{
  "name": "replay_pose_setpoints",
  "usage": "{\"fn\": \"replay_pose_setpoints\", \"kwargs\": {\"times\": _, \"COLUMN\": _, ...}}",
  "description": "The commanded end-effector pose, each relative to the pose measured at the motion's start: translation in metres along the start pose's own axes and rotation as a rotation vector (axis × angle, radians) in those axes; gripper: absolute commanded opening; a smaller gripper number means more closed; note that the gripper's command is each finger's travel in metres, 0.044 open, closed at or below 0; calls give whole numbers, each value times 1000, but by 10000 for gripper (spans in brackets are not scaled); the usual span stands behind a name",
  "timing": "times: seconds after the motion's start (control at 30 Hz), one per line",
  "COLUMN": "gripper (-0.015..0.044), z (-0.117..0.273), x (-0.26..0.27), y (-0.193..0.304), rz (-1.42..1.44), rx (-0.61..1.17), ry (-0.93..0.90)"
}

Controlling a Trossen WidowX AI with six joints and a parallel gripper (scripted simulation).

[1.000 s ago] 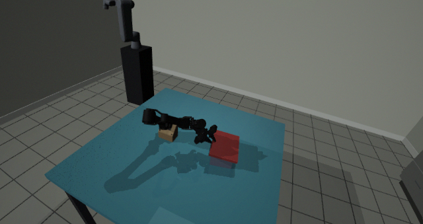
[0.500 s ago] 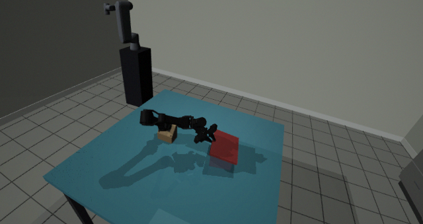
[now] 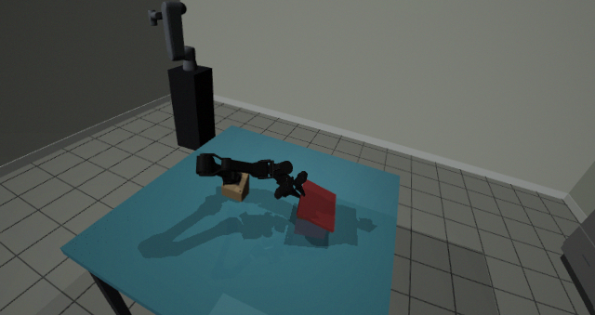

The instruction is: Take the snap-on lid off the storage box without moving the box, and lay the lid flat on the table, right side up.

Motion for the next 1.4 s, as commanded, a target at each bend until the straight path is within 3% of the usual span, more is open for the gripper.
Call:
{"fn": "replay_pose_setpoints", "kwargs": {"times": 0.0, "gripper": 0, "z": 2, "x": 6, "y": 1, "rz": -2, "rx": -2, "ry": -1}}
{"fn": "replay_pose_setpoints", "kwargs": {"times": 1.37, "gripper": 0, "z": 12, "x": 66, "y": 15, "rz": -4, "rx": -1, "ry": -2}}
Point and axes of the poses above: the point midway between the two fingers, 35 mm back from their tips, its own z axis back along the fingers, its own x axis across the jaws, y = z × x, the point moved 2 cm from there along z, back along the fingers, and after that the axes turned 13 degrees about -z, right-handed, at the moved point
